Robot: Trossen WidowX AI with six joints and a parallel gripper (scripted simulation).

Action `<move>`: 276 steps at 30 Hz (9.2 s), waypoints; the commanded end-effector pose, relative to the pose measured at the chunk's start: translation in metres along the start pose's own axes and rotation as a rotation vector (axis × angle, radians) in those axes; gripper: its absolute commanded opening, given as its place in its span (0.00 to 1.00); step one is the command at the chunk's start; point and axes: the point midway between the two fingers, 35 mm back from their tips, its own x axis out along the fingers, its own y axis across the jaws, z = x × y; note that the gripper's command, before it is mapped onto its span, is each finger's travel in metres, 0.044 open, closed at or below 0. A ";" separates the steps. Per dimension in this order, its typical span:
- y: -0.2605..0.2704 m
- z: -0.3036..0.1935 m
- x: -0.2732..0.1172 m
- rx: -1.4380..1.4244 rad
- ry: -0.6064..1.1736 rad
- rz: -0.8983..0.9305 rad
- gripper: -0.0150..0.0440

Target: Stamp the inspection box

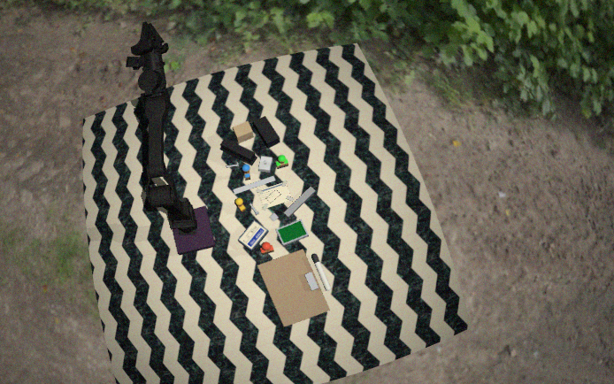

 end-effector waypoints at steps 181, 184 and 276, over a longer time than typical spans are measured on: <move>0.363 -0.279 -0.497 1.433 2.854 0.203 0.25; 0.362 -0.279 -0.496 1.434 2.853 0.203 0.25; 0.251 -0.297 -0.581 1.433 2.853 0.202 0.25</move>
